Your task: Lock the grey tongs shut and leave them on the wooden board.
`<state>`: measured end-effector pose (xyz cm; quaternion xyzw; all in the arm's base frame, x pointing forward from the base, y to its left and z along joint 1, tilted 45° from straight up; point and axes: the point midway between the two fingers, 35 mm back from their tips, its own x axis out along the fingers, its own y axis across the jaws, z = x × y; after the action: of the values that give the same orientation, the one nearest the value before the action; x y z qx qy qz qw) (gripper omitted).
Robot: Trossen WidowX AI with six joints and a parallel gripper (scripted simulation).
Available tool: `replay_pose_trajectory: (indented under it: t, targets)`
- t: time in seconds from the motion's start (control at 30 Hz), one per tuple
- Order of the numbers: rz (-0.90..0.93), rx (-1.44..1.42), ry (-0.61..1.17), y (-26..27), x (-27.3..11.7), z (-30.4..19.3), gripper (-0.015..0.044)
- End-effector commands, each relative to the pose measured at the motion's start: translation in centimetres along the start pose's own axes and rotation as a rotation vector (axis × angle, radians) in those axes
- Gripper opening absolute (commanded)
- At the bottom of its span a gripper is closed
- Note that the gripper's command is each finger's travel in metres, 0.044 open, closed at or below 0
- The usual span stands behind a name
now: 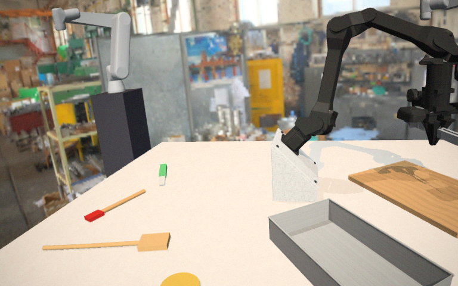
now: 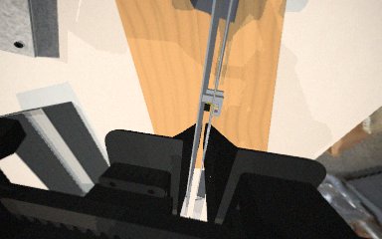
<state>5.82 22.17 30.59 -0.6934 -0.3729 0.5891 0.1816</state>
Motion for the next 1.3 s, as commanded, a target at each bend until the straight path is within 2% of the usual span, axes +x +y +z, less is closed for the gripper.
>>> replay_pose_trajectory:
  t: [0.0,1.27]
  targets:
    - [0.001,0.005,0.004,0.0,0.6,-0.1,-0.015]
    - [0.002,0.004,0.004,0.0,6.8,-0.1,-0.015]
